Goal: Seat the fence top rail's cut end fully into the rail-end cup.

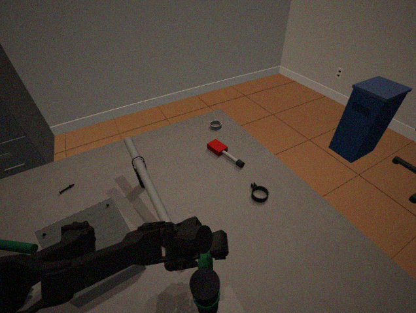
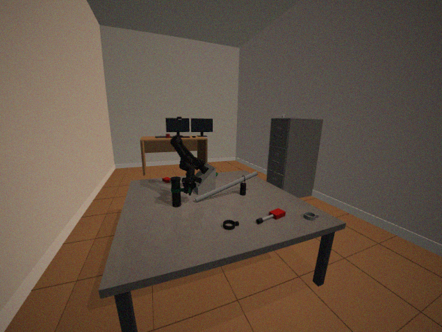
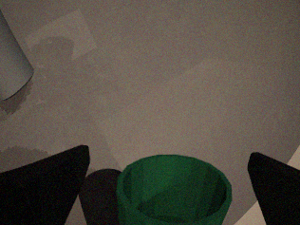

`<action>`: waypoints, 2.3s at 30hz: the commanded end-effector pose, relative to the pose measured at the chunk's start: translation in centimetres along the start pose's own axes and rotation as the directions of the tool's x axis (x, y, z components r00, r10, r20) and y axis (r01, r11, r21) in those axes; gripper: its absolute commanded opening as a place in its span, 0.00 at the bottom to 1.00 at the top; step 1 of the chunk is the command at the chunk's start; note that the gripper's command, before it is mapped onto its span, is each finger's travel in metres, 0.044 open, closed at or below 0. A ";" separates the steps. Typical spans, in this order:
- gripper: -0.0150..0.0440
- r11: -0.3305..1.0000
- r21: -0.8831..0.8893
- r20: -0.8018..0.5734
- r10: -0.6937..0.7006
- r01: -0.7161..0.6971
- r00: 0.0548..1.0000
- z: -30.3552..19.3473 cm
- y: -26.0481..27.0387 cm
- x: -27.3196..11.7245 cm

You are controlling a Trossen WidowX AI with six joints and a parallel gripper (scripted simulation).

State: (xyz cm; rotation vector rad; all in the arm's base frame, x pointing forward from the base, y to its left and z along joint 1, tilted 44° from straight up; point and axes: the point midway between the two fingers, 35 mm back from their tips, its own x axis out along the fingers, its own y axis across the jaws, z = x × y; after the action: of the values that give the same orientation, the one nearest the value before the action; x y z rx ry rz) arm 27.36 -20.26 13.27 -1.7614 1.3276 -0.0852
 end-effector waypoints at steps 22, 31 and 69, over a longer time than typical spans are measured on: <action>0.25 0.998 -0.069 0.038 0.005 -0.002 0.999 0.1 0.8 -0.1; 0.25 0.991 -0.133 0.075 0.009 0.001 0.997 0.0 1.3 -0.4; 0.25 0.901 -0.431 0.244 0.061 0.052 0.968 -1.1 4.0 -2.0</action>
State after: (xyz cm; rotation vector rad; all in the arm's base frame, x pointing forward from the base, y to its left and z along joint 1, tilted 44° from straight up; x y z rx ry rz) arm 23.13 -19.46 12.07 -2.0466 1.2313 0.4390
